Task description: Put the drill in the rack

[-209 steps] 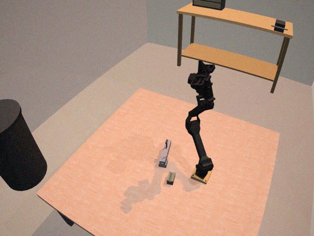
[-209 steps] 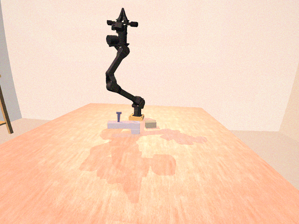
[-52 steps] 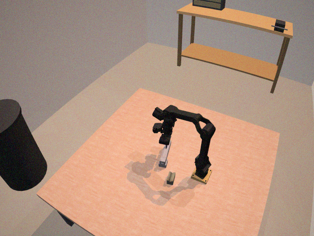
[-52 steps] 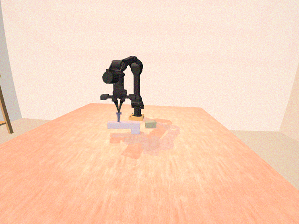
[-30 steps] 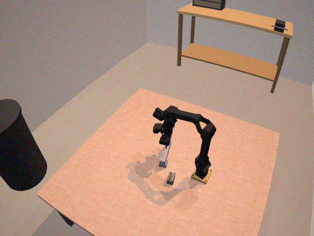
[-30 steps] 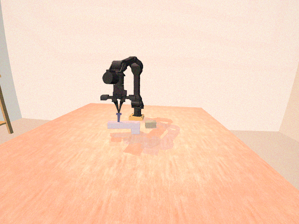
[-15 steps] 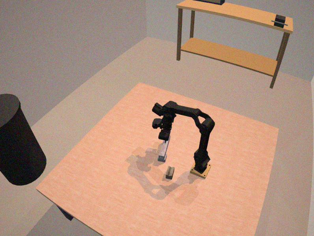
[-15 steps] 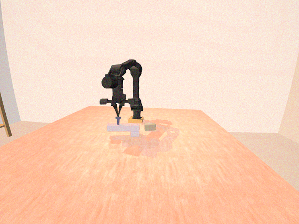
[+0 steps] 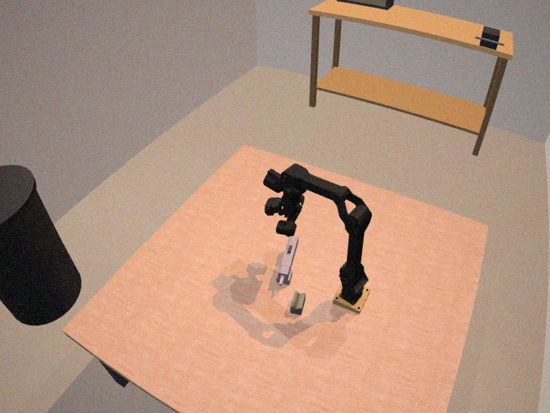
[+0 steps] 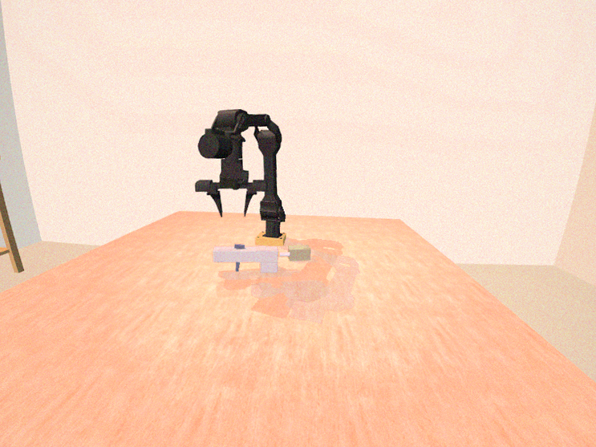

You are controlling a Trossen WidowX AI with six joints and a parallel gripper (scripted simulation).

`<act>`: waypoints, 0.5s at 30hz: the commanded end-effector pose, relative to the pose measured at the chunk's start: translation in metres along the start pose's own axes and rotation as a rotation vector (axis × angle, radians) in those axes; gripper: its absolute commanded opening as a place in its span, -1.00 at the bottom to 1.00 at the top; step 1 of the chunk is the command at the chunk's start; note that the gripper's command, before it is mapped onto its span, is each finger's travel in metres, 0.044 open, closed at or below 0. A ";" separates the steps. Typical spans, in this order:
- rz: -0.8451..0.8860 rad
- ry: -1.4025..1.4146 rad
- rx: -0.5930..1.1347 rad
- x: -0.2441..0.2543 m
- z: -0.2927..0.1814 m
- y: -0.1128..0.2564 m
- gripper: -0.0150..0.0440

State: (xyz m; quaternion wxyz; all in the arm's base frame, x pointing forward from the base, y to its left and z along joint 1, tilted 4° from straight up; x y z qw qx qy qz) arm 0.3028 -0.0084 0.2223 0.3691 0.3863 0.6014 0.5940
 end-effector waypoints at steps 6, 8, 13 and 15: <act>0.013 0.717 0.001 0.077 0.016 -0.047 1.00; 0.018 0.982 -0.001 0.105 0.014 -0.064 1.00; 0.028 1.492 -0.005 0.157 0.000 -0.095 1.00; 0.030 1.567 -0.005 0.164 -0.003 -0.100 1.00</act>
Point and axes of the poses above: the point midway between the two fingers, 35 mm back from their tips, its own y axis back along the fingers, its own x axis across the jaws, z = x × y, the point moved 6 cm from there along y, back along the fingers
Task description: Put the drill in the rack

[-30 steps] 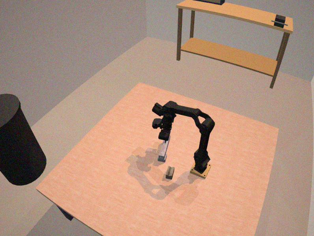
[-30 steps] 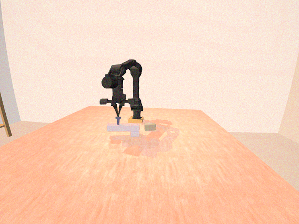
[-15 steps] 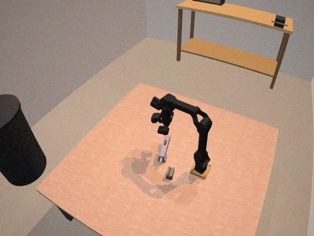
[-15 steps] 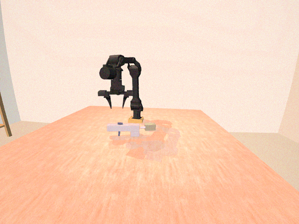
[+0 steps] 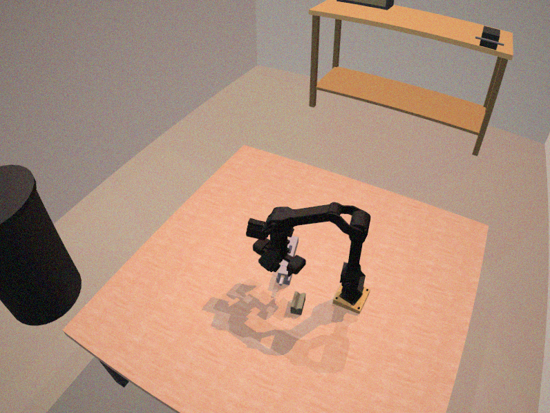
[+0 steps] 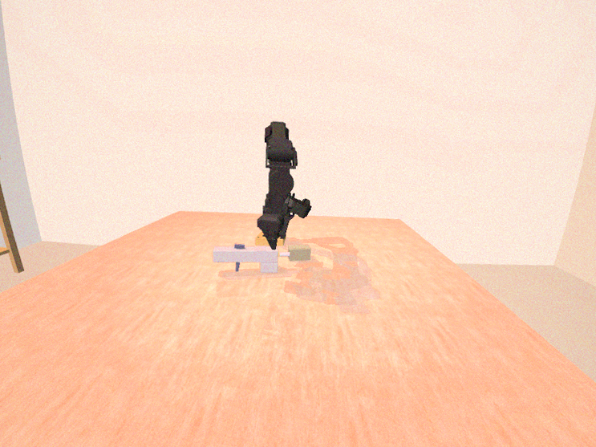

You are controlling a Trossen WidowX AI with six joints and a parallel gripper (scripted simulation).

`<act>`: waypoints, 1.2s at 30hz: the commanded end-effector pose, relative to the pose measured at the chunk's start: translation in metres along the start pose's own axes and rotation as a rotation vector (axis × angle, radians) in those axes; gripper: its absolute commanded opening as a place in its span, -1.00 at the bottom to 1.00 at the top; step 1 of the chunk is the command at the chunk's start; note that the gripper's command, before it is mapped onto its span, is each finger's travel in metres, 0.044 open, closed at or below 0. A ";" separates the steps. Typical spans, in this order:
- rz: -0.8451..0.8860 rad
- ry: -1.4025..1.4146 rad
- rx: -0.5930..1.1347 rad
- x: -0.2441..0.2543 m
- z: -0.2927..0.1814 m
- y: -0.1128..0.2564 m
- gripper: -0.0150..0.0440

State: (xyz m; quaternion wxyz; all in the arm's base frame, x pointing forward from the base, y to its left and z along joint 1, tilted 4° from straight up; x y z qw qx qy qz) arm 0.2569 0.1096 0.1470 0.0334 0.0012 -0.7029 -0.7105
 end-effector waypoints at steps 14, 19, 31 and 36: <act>0.002 0.391 -0.009 0.027 0.030 -0.023 1.00; 0.002 0.391 -0.009 0.027 0.030 -0.025 1.00; 0.002 0.391 -0.009 0.024 0.026 -0.043 1.00; 0.002 0.391 -0.008 0.023 0.024 -0.051 1.00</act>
Point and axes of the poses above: the point midway between the two fingers, 35 mm back from their tips, its own y axis back along the fingers, its own x axis across the jaws, z = x × y, the point moved 6 cm from there along y, back along the fingers
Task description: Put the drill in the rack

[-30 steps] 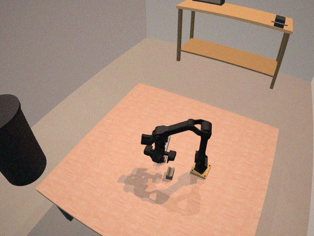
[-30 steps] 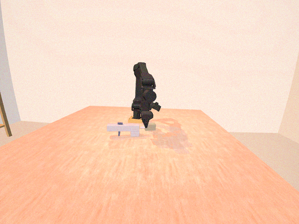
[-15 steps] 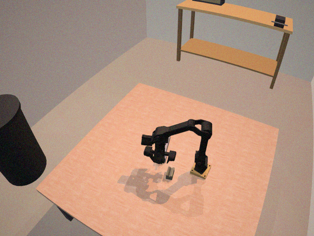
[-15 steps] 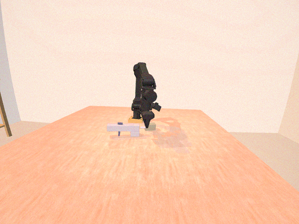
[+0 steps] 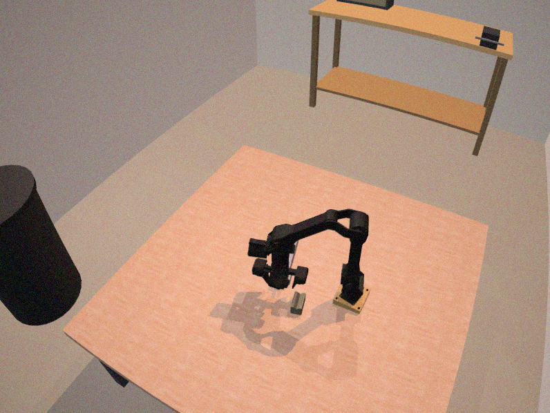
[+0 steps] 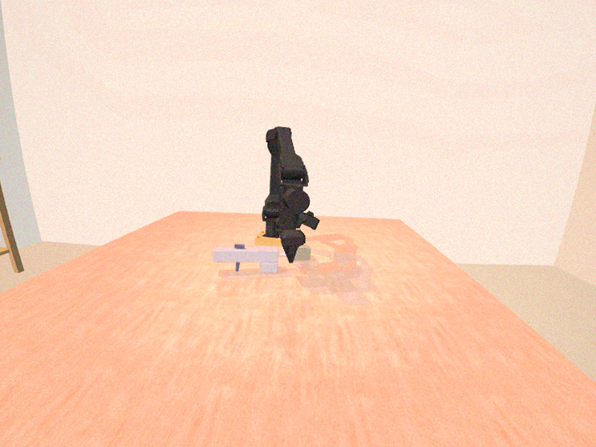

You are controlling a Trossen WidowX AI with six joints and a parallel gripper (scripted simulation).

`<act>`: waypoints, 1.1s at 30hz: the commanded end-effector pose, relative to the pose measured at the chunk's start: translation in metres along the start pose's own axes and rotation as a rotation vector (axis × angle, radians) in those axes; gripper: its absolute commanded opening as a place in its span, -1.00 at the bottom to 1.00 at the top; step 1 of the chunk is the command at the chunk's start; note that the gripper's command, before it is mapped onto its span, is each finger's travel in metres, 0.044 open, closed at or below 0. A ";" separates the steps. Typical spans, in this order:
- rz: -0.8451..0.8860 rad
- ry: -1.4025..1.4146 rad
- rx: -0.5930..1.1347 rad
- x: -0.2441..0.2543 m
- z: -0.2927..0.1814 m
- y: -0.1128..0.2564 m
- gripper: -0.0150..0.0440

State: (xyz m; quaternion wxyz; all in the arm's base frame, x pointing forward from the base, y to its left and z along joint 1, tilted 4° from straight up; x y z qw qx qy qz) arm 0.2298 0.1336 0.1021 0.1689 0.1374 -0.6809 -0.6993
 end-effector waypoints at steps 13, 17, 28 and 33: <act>0.000 0.003 -0.001 0.001 -0.007 -0.025 1.00; 0.002 0.000 -0.001 0.002 -0.007 -0.025 0.91; 0.002 0.000 -0.001 0.002 -0.007 -0.025 -0.07; 0.002 0.000 -0.001 0.002 -0.007 -0.025 -0.45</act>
Point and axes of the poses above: the point midway between the two fingers, 35 mm back from their tips, its own y axis back along the fingers, its own x axis across the jaws, z = x × y, the point moved 6 cm from there along y, back along the fingers
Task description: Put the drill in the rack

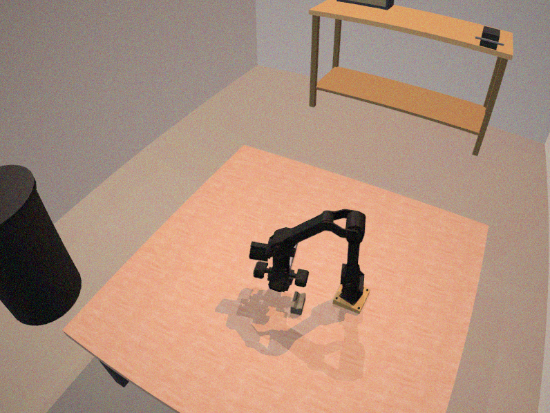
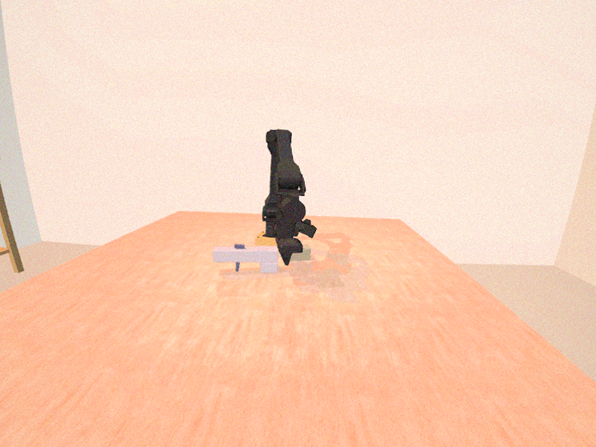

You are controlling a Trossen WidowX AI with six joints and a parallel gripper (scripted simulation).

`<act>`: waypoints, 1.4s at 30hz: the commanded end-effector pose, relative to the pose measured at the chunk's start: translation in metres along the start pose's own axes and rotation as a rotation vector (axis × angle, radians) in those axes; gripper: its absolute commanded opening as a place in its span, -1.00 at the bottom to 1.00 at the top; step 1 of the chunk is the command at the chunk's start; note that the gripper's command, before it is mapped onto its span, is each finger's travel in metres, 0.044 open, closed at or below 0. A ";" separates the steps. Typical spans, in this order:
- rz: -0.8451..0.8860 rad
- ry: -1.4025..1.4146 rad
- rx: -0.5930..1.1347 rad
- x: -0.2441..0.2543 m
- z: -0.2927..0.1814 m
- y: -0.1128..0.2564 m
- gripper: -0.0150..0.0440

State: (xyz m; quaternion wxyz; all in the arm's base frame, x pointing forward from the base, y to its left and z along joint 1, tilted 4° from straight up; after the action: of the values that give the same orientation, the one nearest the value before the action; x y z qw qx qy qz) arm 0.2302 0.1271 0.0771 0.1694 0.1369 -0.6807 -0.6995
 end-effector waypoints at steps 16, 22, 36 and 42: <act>-0.001 0.003 -0.002 0.000 0.013 0.000 -0.49; -0.001 0.003 -0.003 0.000 0.022 -0.001 -0.49; -0.001 0.003 -0.005 -0.001 0.042 -0.001 -0.49; 0.004 0.006 -0.001 0.000 0.040 -0.002 -0.14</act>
State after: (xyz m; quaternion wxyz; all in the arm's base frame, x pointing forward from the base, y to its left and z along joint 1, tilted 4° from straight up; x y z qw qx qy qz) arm 0.2126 0.1639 0.0767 0.1726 0.1369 -0.6798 -0.6995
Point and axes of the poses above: the point midway between the two fingers, 35 mm back from their tips, its own y axis back along the fingers, its own x axis across the jaws, z = x × y, the point moved 6 cm from there along y, back along the fingers
